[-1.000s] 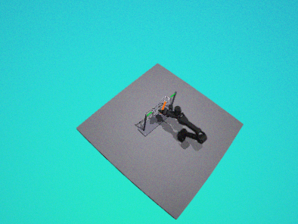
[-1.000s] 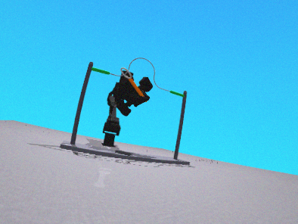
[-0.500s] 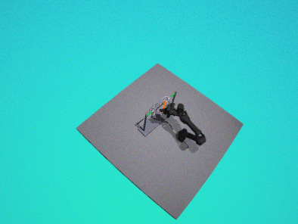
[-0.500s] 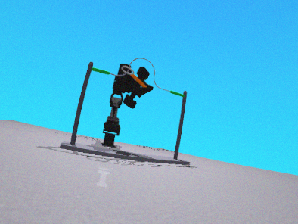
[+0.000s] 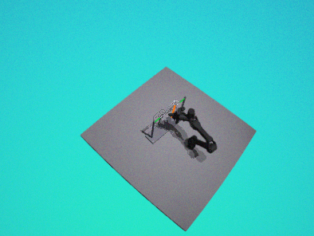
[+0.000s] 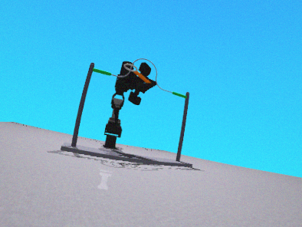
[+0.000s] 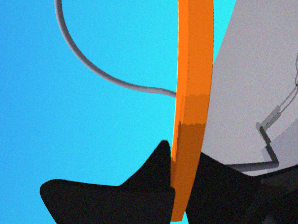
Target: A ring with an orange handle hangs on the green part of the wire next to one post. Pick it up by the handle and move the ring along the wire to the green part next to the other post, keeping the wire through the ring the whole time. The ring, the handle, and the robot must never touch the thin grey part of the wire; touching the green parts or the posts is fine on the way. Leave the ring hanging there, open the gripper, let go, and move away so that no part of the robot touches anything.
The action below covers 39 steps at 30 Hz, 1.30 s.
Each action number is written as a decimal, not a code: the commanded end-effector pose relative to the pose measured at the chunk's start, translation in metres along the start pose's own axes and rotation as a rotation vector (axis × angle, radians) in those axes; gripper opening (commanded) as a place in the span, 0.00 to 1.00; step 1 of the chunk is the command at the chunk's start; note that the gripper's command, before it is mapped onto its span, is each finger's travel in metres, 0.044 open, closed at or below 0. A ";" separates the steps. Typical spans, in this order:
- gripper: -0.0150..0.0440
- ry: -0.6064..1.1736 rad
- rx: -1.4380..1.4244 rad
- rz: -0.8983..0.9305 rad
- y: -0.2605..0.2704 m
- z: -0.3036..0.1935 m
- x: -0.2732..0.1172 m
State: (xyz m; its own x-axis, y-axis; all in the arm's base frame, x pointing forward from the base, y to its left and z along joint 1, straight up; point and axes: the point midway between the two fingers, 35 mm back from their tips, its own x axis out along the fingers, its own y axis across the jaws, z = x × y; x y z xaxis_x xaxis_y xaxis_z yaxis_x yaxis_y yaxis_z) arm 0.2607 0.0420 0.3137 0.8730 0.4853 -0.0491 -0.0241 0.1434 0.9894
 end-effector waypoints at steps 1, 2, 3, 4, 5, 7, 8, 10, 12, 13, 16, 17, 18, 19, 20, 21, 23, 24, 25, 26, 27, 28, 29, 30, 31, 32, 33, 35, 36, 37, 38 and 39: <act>0.00 0.004 -0.018 -0.010 0.004 0.000 0.000; 0.00 0.004 -0.026 -0.015 0.003 0.000 0.000; 0.00 0.005 -0.036 -0.022 0.003 0.000 0.000; 0.00 0.005 -0.046 -0.028 0.003 0.000 0.000; 0.00 0.005 -0.056 -0.035 0.003 0.000 0.000; 0.00 0.005 -0.073 -0.047 0.002 0.000 0.000; 0.00 0.005 -0.082 -0.053 0.002 0.000 -0.001; 0.00 0.005 -0.106 -0.069 0.001 0.000 -0.001; 0.00 0.006 -0.133 -0.088 -0.001 0.000 -0.001; 0.00 0.006 -0.147 -0.097 -0.002 0.001 -0.001; 0.00 0.007 -0.191 -0.126 -0.004 0.001 -0.001; 0.00 0.007 -0.205 -0.136 -0.005 0.001 -0.001; 0.00 0.007 -0.220 -0.146 -0.006 0.001 -0.002; 0.00 0.008 -0.236 -0.157 -0.007 0.002 -0.002; 0.00 0.008 -0.251 -0.167 -0.008 0.002 -0.002; 0.00 0.008 -0.266 -0.177 -0.008 0.002 -0.002; 0.00 0.008 -0.297 -0.198 -0.010 0.003 -0.002; 0.00 0.009 -0.312 -0.209 -0.011 0.003 -0.003; 0.00 0.009 -0.328 -0.219 -0.012 0.003 -0.003; 0.00 0.009 -0.343 -0.230 -0.013 0.003 -0.003; 0.00 0.009 -0.359 -0.240 -0.014 0.004 -0.003; 0.00 0.010 -0.375 -0.251 -0.015 0.004 -0.004; 0.00 0.010 -0.390 -0.261 -0.016 0.004 -0.004; 0.00 0.010 -0.406 -0.272 -0.017 0.005 -0.004; 0.00 0.010 -0.422 -0.282 -0.018 0.005 -0.004; 0.00 0.010 -0.437 -0.293 -0.018 0.006 -0.005; 0.00 0.011 -0.453 -0.304 -0.019 0.006 -0.005; 0.00 0.011 -0.484 -0.325 -0.021 0.007 -0.006; 0.00 0.011 -0.500 -0.335 -0.022 0.007 -0.006; 0.00 0.011 -0.516 -0.346 -0.023 0.008 -0.006; 0.00 0.012 -0.531 -0.356 -0.023 0.008 -0.007; 0.00 0.012 -0.547 -0.367 -0.024 0.009 -0.007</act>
State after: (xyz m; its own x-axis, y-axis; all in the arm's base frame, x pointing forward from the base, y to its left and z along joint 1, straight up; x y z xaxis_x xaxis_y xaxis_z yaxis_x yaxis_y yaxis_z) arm 0.2593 0.0303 0.2932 0.8670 0.3587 -0.3458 0.0215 0.6665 0.7452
